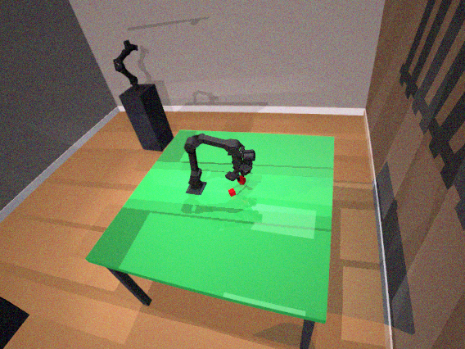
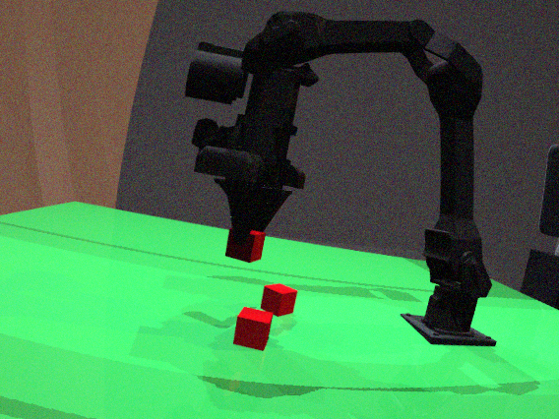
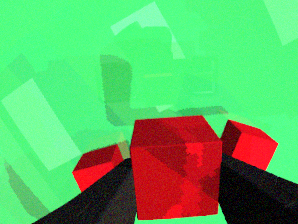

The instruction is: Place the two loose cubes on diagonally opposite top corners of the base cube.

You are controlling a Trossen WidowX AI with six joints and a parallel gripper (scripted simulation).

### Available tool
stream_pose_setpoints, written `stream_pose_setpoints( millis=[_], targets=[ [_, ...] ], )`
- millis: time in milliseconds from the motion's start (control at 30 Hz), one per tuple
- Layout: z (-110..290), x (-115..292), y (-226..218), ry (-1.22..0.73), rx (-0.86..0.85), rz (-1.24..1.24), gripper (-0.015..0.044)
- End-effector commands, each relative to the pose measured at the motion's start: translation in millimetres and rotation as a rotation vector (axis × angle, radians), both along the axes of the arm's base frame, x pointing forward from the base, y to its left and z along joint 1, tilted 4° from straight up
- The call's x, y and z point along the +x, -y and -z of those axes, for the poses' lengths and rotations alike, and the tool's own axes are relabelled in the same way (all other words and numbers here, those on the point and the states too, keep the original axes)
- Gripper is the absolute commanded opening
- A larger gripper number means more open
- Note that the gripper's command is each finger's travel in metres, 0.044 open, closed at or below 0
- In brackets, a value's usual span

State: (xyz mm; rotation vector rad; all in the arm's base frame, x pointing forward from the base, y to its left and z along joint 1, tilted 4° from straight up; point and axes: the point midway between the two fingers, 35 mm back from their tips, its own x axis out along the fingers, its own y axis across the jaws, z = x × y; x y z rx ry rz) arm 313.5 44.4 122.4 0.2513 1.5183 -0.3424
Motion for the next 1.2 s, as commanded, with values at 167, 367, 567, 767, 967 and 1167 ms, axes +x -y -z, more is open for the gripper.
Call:
stream_pose_setpoints(
  millis=[167,367,567,767,967,1167],
  targets=[
    [8.9,-6.0,-23.7,0.006,0.007,0.240,0.0105],
    [13.4,-10.0,-38.8,0.016,0.010,0.399,0.0105],
    [17.3,-14.3,-52.0,0.024,0.012,0.540,0.0105],
    [17.4,-14.4,-52.4,0.024,0.012,0.544,0.0105],
    [17.4,-14.4,-52.4,0.024,0.012,0.544,0.0105],
    [21.8,-14.2,-52.0,0.024,0.012,0.548,0.0105]
  ],
)
